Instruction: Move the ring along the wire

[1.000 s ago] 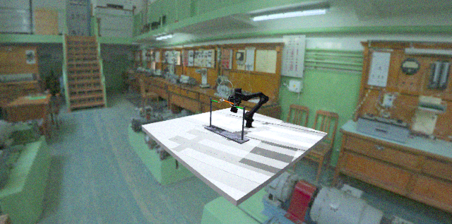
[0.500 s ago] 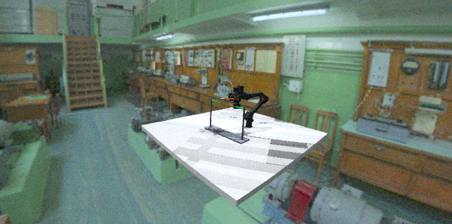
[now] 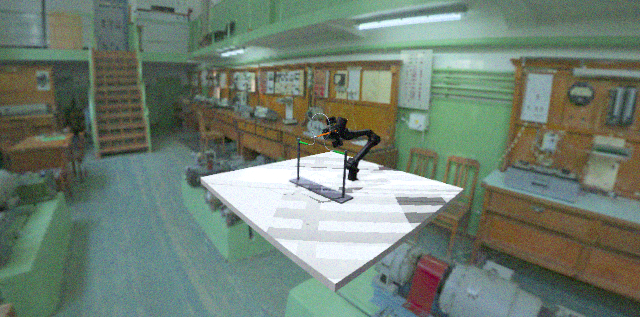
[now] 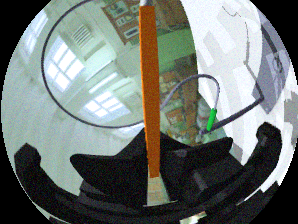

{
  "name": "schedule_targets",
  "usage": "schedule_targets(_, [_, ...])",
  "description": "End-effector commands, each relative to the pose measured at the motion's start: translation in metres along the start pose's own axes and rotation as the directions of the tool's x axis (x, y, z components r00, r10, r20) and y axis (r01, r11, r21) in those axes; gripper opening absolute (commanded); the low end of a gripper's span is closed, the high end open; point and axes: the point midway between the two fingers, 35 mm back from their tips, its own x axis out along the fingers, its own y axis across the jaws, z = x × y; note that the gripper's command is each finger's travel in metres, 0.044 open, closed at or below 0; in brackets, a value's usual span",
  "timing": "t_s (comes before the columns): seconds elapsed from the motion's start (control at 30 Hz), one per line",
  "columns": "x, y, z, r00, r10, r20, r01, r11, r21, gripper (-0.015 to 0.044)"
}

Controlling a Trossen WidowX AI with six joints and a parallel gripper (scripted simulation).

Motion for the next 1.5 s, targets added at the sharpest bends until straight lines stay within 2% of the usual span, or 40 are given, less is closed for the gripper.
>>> schedule_targets(0.0, [0.000,0.014,0.000,0.999,0.042,0.003,-0.043,0.997,0.064,-0.0150])
schedule_targets(0.57, [-0.004,0.046,0.007,0.994,0.113,0.011,-0.112,0.974,0.195,-0.0150])
schedule_targets(0.93, [-0.004,0.050,0.008,0.996,0.093,0.007,-0.093,0.982,0.165,-0.0150])
schedule_targets(1.47, [-0.004,0.047,0.007,1.000,-0.013,-0.002,0.013,1.000,-0.008,-0.0150])
